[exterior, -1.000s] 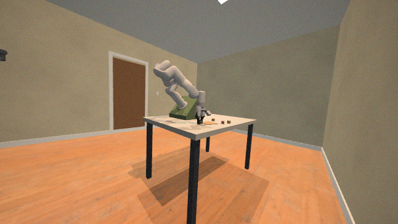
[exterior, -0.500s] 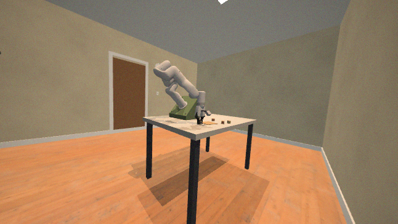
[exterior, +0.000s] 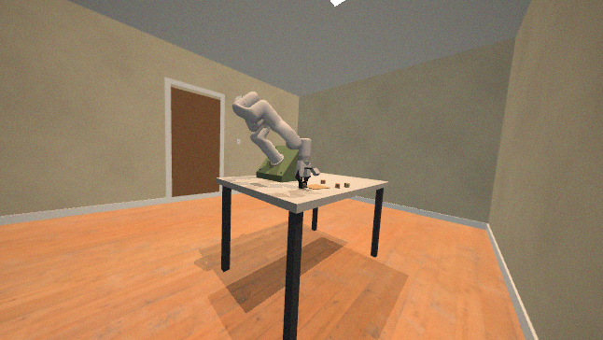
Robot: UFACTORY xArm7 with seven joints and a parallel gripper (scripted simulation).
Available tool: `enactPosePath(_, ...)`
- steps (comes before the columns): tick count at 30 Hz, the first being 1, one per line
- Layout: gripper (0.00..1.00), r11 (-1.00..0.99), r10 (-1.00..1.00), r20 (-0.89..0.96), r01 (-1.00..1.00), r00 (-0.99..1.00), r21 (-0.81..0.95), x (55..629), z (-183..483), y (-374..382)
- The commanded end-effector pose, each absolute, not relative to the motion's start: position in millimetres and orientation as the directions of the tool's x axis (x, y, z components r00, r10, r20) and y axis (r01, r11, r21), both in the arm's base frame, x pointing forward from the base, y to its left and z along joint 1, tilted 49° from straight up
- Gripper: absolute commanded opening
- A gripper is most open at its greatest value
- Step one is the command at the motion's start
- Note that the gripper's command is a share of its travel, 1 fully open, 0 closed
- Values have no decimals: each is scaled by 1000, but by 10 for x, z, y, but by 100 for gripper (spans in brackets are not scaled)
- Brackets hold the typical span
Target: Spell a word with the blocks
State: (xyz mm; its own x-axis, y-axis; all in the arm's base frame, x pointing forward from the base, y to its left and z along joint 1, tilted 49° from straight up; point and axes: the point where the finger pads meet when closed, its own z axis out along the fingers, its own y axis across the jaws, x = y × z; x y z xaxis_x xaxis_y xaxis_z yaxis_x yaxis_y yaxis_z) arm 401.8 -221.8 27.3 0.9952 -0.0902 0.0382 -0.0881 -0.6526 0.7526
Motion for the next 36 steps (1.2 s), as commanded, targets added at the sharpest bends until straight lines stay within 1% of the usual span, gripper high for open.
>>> enactPosePath(1,27,-654,-87,40,-88,995,752,4034,278,-2203)
enactPosePath(36,27,-654,-87,40,-88,995,752,4033,250,-2234)
